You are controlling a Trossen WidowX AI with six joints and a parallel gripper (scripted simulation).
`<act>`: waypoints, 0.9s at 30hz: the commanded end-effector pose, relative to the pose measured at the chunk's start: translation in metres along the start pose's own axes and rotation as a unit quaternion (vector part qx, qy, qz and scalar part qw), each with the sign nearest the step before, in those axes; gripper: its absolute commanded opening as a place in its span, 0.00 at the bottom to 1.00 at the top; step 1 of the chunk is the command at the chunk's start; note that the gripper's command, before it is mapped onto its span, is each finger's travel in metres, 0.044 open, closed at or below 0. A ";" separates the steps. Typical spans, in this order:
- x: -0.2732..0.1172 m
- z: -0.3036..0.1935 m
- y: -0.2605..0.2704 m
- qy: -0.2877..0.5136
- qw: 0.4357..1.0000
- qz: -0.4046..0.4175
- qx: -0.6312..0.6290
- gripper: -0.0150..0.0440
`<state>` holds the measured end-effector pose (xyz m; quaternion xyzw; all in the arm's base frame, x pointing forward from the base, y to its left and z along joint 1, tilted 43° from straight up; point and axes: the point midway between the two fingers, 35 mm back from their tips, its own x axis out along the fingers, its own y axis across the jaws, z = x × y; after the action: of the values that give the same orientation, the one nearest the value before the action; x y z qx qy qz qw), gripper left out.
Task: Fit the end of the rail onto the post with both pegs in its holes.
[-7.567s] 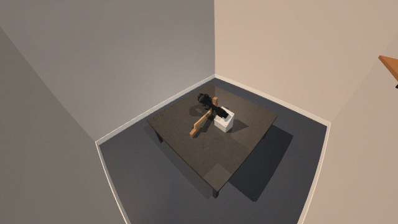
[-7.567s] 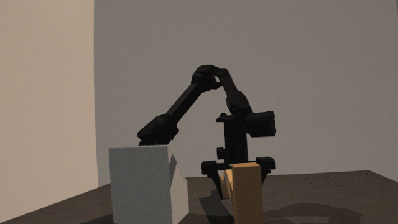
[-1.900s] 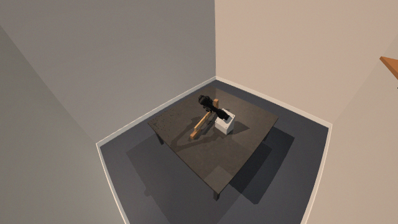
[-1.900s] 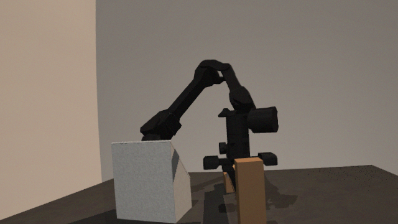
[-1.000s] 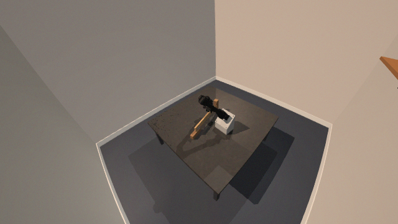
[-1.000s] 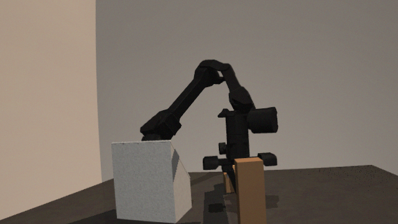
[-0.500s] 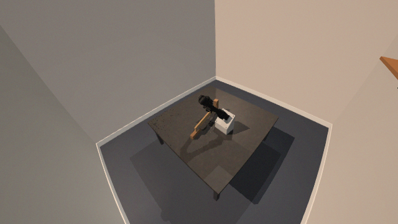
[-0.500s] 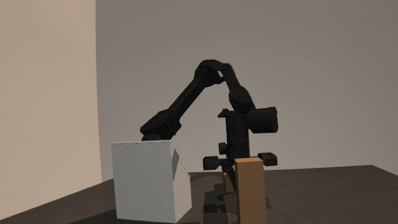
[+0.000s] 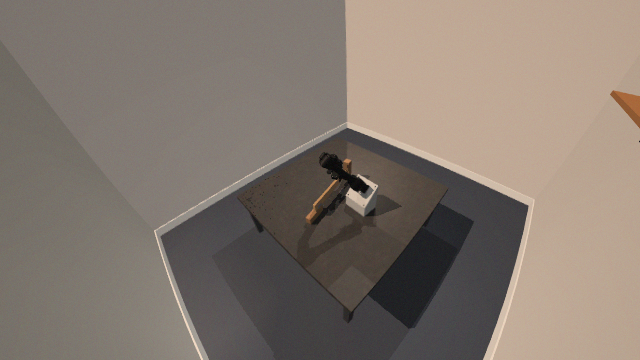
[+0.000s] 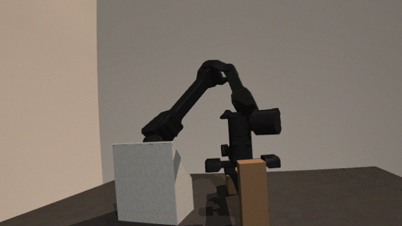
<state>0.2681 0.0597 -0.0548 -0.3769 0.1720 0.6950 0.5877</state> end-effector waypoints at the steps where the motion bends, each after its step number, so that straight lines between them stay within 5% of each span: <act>1: -0.001 -0.004 0.001 0.002 1.000 0.000 0.000 0.25; 27: -0.002 -0.011 0.001 0.003 1.000 0.000 0.000 0.25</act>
<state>0.2703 0.0528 -0.0592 -0.3781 0.1726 0.6947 0.5870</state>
